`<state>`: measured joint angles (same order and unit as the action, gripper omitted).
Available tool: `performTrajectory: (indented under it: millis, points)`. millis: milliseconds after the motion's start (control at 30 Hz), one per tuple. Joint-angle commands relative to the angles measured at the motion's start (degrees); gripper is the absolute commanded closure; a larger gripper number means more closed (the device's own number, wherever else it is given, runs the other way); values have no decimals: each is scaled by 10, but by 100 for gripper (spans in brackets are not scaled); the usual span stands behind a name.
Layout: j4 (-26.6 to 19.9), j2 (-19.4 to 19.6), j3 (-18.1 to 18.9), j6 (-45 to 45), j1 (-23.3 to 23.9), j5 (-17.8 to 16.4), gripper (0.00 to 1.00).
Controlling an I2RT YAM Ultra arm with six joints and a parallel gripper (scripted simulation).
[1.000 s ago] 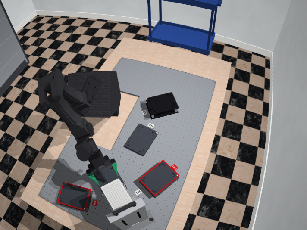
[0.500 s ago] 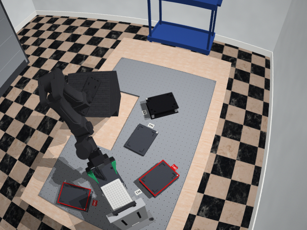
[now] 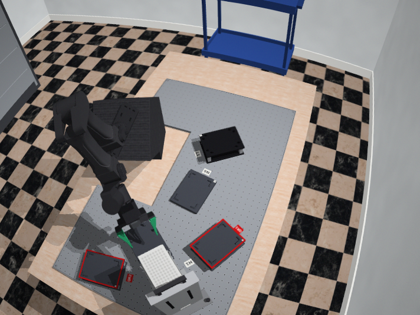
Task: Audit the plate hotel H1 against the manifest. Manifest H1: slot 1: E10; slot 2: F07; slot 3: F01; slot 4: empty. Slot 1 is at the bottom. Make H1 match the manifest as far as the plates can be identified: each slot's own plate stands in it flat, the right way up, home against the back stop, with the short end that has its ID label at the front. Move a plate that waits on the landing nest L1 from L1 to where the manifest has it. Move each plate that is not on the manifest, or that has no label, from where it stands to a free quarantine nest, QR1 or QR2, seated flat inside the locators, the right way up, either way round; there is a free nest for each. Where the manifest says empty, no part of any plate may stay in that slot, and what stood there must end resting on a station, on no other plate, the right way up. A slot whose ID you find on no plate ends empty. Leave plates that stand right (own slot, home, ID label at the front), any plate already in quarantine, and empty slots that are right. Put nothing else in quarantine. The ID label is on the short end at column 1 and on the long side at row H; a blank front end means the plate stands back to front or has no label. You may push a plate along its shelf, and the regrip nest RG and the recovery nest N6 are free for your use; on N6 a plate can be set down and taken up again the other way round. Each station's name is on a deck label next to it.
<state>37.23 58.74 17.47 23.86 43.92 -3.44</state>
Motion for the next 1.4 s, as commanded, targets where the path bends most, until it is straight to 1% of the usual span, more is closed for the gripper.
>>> performTrajectory:
  millis: [0, 133, 200, 233, 300, 467, 700, 767, 1000, 1233, 1267, 1367]
  points:
    - [35, 23, -6, 3, 6, -15, 0]
    - [60, 48, -12, 4, 11, -20, 0]
    - [60, 48, -12, 4, 11, -20, 0]
    - [69, 56, -13, 4, 6, -22, 0]
    - [82, 69, -1, 4, 15, -24, 0]
    - [115, 102, 0, 4, 19, -29, 0]
    - [160, 148, 12, 5, 27, -37, 0]
    - [160, 148, 12, 5, 27, -37, 0]
    - [204, 195, 16, 5, 32, -44, 0]
    - [208, 198, 16, 4, 29, -44, 0]
    - [205, 198, 19, 4, 22, -43, 0]
    - [203, 199, 23, 4, 20, -41, 0]
